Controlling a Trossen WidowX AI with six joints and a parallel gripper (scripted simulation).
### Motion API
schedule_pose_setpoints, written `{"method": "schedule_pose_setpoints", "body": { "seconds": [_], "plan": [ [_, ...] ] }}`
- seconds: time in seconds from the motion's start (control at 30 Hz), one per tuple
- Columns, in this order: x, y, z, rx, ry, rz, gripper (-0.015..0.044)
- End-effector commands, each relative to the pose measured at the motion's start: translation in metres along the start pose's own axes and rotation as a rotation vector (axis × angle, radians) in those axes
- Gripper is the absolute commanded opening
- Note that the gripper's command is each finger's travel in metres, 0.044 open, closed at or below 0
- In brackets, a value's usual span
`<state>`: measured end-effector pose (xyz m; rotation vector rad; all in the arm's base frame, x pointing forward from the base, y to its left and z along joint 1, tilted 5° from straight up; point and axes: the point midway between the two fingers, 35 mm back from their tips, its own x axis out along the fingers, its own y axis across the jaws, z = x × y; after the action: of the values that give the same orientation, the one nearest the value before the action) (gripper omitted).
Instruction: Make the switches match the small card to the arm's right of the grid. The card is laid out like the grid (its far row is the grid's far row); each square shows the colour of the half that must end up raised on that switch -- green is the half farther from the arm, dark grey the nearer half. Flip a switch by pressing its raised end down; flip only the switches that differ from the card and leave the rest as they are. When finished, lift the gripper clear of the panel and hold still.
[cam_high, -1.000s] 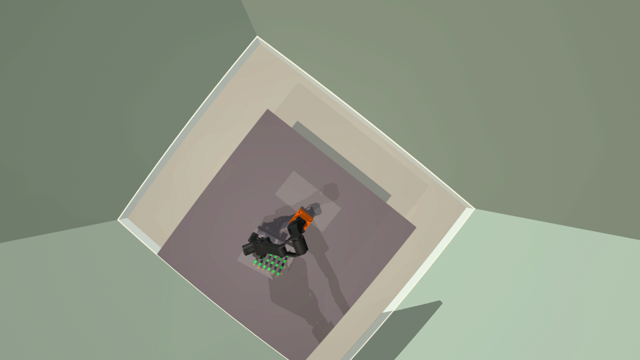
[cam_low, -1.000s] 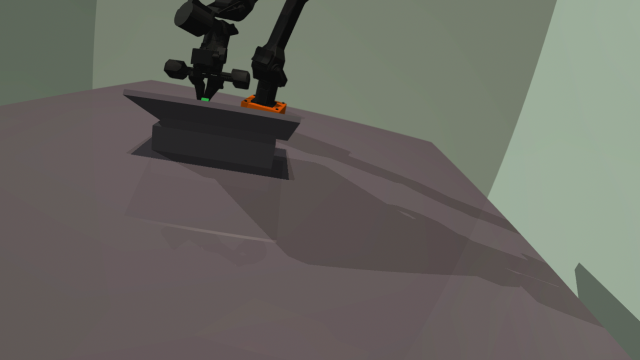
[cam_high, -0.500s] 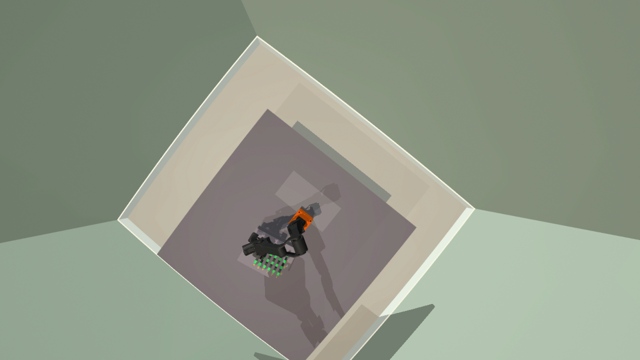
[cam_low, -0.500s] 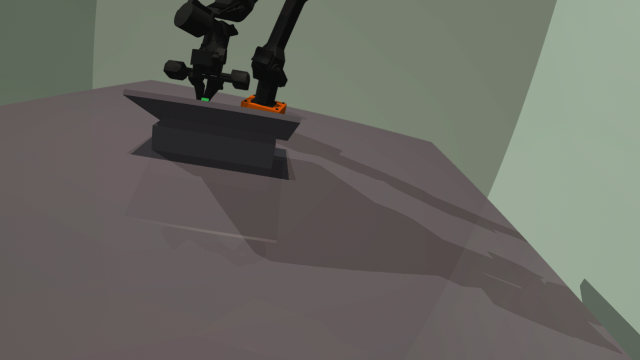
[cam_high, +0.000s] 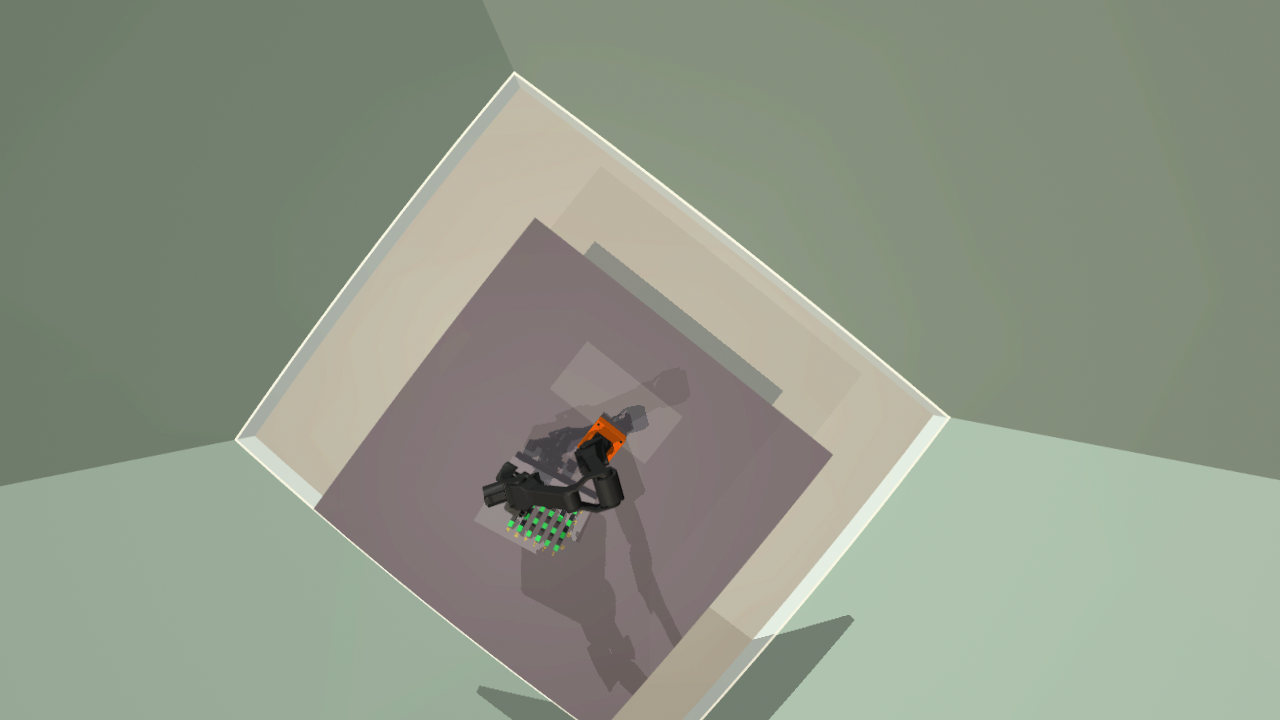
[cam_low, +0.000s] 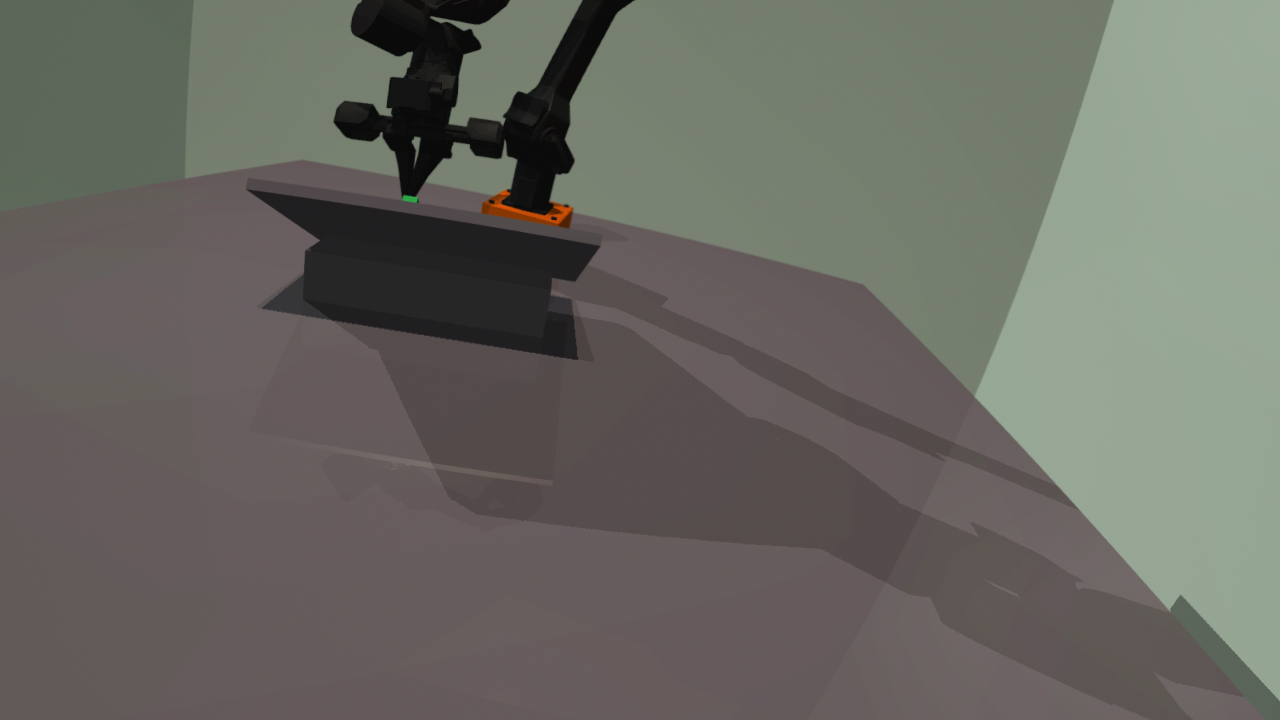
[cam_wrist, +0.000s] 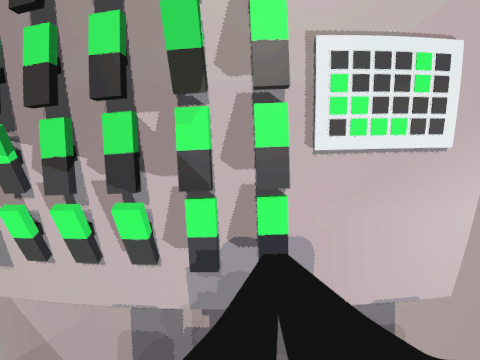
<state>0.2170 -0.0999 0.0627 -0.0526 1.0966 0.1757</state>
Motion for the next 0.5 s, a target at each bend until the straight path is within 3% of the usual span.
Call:
{"method": "schedule_pose_setpoints", "body": {
  "seconds": [0.0,0.23,0.47],
  "plan": [
    [-0.036,0.000,0.002,-0.007,-0.031,-0.016,0.0000],
    [-0.036,0.004,0.006,-0.008,-0.028,-0.015,0.0000],
    [-0.039,0.053,0.040,-0.008,-0.021,-0.013,0.0000]
  ]
}}
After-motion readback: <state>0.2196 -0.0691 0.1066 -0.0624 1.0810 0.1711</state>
